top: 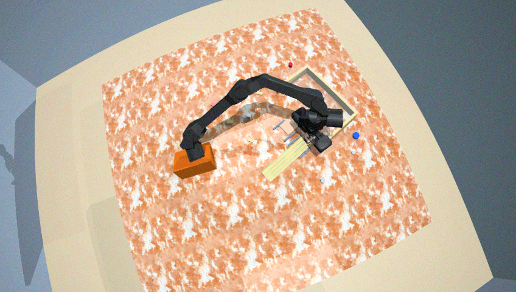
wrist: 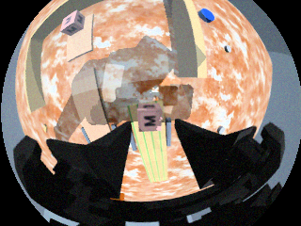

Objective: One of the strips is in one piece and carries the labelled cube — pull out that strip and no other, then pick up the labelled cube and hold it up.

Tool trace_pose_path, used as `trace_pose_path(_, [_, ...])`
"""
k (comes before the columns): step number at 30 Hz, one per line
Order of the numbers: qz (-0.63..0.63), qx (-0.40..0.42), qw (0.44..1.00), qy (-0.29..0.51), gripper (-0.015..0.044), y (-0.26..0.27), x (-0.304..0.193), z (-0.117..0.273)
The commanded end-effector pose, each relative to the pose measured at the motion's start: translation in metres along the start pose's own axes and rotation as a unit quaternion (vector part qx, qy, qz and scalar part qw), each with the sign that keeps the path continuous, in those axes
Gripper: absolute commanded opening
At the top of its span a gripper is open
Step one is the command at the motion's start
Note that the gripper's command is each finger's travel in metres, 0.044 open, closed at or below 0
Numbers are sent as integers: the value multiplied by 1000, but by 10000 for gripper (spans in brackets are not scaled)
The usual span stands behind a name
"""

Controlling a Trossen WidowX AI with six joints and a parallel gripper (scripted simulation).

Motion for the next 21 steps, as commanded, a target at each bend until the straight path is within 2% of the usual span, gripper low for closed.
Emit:
trace_pose_path(1, [-3,5,1000,1,250,2,0,-9])
trace_pose_path(21, [-2,6,1000,0,250,4,-1,-34])
Point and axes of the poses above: the point midway between the two fingers, 35 mm back from their tips, its own z axis back along the fingers, its own y axis across the jaws, x = y × z, the point moved 2 cm from there along z, back along the fingers, and after that the axes turned 14 degrees about z, right-handed, at the moved point
